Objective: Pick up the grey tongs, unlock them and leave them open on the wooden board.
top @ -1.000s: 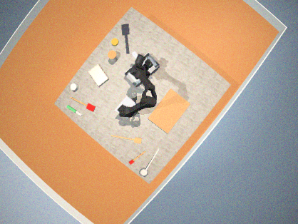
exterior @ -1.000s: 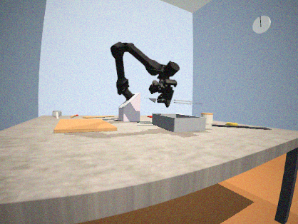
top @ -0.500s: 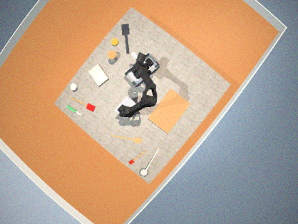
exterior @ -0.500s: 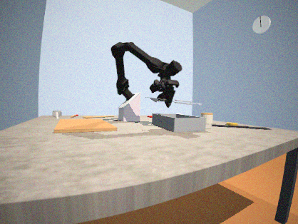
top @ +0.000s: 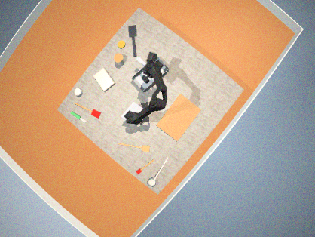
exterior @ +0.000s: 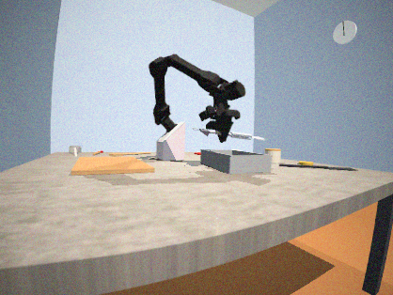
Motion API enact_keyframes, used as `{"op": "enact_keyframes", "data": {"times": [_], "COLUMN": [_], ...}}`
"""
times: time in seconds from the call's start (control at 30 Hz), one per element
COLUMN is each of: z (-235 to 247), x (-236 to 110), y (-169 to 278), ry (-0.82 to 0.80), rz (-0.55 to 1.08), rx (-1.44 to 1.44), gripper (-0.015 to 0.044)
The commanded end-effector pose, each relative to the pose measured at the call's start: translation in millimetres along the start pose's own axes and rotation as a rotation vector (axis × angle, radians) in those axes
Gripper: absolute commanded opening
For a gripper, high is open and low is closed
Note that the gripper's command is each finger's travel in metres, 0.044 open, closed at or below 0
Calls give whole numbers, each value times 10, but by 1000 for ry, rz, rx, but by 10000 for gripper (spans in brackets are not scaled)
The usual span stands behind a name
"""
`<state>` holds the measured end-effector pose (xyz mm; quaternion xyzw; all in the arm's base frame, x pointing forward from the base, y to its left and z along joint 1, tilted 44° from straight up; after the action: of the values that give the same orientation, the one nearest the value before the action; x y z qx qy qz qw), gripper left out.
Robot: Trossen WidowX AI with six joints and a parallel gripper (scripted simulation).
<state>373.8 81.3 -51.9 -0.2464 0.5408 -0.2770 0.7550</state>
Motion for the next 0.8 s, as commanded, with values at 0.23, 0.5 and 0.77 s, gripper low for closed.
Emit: {"op": "enact_keyframes", "data": {"times": [0.23,0.5,0.77], "z": [15,14,38], "x": [-47,-64,-67], "y": [-53,-77,-135], "ry": [179,219,215], "rz": [8,7,6], "rx": [-67,-80,-107], "gripper": [-150,-150,-150]}}
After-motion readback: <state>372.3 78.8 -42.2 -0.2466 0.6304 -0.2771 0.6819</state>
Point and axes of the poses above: the point midway between the two fingers, 35 mm back from their tips, its own x axis out along the fingers, its own z axis across the jaws, y = z × x, the point moved 3 cm from there along -x, back along the fingers, and after that the axes turned 5 degrees about x, right-handed, at the moved point
